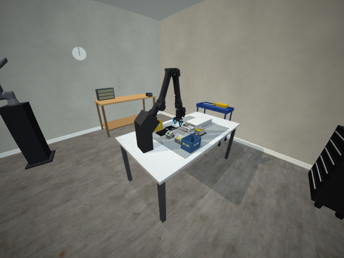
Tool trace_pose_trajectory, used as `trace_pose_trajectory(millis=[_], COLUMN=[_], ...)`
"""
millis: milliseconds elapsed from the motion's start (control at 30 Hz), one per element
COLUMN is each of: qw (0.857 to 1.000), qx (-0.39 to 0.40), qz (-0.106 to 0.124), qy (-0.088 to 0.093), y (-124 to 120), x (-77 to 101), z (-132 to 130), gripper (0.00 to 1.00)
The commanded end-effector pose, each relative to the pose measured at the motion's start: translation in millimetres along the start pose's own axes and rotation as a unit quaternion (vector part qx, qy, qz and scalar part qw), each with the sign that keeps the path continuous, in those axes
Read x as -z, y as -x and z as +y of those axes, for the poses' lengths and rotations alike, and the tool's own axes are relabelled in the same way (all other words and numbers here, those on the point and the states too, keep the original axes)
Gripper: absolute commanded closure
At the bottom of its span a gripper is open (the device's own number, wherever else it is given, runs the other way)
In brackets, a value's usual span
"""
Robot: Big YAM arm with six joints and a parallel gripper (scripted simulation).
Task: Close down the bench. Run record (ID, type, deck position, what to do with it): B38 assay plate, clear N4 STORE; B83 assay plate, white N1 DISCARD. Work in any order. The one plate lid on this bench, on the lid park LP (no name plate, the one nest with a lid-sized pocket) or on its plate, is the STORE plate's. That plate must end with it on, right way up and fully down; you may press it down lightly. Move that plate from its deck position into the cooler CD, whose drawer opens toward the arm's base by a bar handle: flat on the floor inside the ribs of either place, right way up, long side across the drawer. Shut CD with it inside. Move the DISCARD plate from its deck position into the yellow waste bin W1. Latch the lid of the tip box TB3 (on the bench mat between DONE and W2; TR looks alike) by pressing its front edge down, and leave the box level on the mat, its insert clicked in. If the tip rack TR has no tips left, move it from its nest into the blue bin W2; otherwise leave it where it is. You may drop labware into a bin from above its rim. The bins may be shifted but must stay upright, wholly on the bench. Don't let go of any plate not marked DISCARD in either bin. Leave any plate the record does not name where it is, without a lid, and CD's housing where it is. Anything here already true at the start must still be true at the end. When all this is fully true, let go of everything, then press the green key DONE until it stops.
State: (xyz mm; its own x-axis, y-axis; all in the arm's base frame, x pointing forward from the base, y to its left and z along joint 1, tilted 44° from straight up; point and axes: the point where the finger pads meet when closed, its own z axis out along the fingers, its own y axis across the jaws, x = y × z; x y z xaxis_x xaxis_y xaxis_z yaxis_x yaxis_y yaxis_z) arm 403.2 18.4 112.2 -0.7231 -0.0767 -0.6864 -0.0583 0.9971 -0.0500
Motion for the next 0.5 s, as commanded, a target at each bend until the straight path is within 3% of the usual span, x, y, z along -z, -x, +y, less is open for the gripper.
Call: trace_pose_trajectory(millis=[0, 300, 400, 467], qw=[1.000, 1.000, 1.000, 1.000], qx=[0.007, 0.007, 0.007, 0.007], qz=[-0.004, -0.005, 0.002, -0.005], qy=[-0.004, -0.005, -0.004, -0.005], y=[14, 26, 18, 30], x=[-0.2, 0.3, -1.3, 0.5], z=[-11, -33, -35, -41], gripper=[1.00, 1.00, 1.00, 1.00])
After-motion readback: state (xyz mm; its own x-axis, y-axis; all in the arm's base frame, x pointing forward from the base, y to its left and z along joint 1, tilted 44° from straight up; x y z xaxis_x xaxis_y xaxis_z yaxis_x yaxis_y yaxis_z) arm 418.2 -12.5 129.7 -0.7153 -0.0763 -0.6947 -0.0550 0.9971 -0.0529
